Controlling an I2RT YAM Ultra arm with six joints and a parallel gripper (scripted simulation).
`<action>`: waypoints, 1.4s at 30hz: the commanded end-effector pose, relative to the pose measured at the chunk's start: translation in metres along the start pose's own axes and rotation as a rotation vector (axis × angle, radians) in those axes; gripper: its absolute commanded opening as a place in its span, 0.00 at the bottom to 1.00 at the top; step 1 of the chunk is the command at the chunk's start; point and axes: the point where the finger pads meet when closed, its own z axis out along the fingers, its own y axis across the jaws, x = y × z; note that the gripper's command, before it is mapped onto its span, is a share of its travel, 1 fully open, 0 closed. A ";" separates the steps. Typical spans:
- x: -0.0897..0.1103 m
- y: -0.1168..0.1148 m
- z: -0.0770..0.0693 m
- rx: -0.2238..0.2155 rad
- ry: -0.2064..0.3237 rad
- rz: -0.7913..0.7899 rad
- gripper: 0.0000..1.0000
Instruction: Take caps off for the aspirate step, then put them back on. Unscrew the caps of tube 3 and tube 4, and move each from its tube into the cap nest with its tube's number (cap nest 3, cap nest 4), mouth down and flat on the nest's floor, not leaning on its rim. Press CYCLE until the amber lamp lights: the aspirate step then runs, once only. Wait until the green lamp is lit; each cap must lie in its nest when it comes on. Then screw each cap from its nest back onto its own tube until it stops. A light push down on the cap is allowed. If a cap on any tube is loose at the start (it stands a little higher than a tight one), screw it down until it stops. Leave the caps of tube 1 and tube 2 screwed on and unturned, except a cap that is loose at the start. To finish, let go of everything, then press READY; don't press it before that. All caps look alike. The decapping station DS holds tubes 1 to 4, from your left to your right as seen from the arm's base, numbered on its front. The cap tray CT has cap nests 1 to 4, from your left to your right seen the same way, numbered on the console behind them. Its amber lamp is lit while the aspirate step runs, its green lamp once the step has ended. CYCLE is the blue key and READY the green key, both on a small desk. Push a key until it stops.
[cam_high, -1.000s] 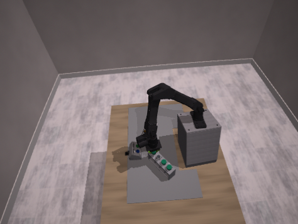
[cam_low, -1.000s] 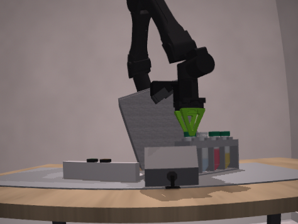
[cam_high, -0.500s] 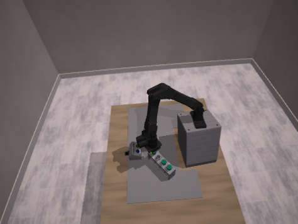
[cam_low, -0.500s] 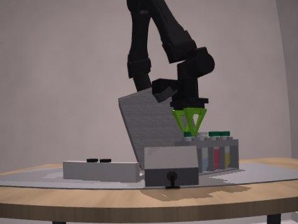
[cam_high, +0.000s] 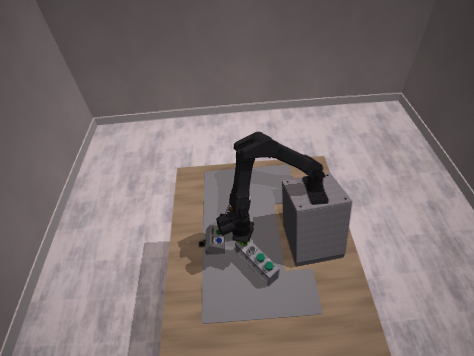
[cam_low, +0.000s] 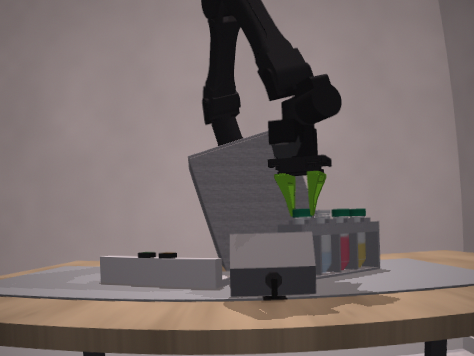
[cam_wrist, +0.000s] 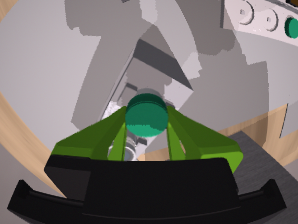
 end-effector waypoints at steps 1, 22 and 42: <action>-0.003 0.002 -0.003 -0.003 -0.011 -0.169 0.00; -0.003 0.002 -0.003 0.002 -0.012 -1.119 0.00; -0.003 0.002 -0.004 0.008 -0.011 -2.019 0.00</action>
